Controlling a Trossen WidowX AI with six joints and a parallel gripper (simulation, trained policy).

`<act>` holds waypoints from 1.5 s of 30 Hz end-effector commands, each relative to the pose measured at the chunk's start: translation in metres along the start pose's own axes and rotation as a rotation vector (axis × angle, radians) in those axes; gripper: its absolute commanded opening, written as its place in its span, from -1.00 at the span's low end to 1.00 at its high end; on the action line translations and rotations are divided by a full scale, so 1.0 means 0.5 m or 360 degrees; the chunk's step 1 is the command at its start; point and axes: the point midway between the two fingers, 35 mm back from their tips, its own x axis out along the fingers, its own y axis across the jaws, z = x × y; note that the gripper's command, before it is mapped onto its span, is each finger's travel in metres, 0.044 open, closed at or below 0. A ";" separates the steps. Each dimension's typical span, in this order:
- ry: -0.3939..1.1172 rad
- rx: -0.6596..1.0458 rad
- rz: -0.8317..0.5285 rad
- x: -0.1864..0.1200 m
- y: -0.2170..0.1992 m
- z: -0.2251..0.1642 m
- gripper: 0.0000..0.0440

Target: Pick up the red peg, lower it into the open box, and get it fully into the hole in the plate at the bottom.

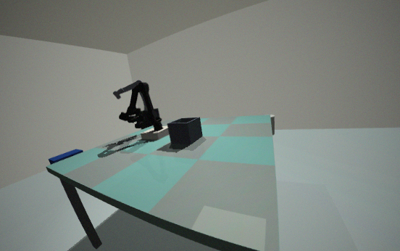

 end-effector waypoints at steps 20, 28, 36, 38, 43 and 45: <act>0.0895 -0.0201 -0.0306 -0.337 -0.001 -0.206 0.99; 0.1314 -0.0246 -0.0461 -0.523 0.045 -0.226 1.00; 0.1722 -0.0243 -0.0638 -0.695 0.117 -0.195 1.00; 0.1822 -0.0238 -0.0687 -0.734 0.137 -0.180 1.00; 0.2068 -0.0217 -0.0818 -0.823 0.193 -0.133 1.00; 0.2165 -0.0209 -0.0874 -0.855 0.216 -0.110 1.00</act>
